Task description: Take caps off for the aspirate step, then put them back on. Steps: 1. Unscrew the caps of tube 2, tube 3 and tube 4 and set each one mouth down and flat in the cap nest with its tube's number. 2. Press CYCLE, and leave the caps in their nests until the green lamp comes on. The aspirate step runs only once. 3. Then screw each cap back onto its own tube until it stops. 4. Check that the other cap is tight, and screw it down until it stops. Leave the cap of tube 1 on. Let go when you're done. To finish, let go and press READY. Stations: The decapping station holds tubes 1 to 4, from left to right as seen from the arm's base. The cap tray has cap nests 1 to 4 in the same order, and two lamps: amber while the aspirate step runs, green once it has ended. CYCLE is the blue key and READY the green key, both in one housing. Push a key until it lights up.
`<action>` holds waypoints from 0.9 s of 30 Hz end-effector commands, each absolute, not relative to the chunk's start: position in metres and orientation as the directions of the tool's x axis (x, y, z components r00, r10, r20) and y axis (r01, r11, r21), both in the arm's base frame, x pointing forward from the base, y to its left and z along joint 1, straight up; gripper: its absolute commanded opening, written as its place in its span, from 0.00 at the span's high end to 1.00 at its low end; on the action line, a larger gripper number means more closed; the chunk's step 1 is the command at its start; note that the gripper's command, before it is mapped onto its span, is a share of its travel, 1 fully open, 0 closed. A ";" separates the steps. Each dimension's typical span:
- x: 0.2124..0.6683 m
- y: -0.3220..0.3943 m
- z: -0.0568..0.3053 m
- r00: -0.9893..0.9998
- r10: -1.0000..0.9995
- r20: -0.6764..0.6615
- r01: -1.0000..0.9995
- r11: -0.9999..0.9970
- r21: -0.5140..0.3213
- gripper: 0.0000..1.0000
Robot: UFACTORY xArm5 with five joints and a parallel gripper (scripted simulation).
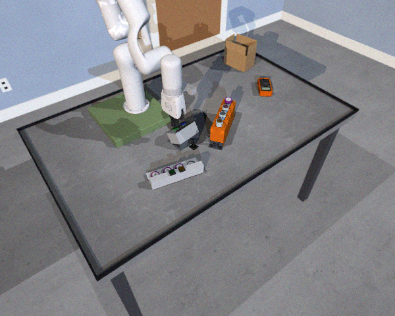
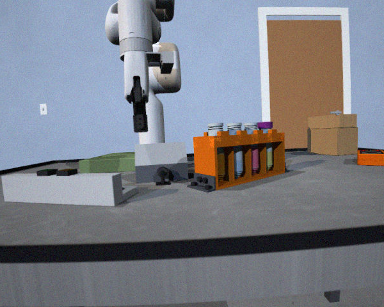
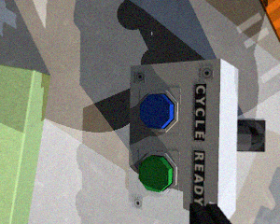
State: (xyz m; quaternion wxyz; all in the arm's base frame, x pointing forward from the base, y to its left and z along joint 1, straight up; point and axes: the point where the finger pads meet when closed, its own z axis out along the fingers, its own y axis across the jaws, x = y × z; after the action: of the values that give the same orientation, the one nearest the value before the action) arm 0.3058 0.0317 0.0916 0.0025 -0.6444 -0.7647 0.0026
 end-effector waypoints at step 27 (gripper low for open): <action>0.270 0.092 0.062 -0.166 0.986 0.002 0.986 0.166 0.002 1.00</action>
State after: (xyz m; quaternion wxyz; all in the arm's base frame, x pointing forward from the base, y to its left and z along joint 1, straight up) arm 0.2687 0.0914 0.0711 0.0001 -0.6459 -0.7634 0.0002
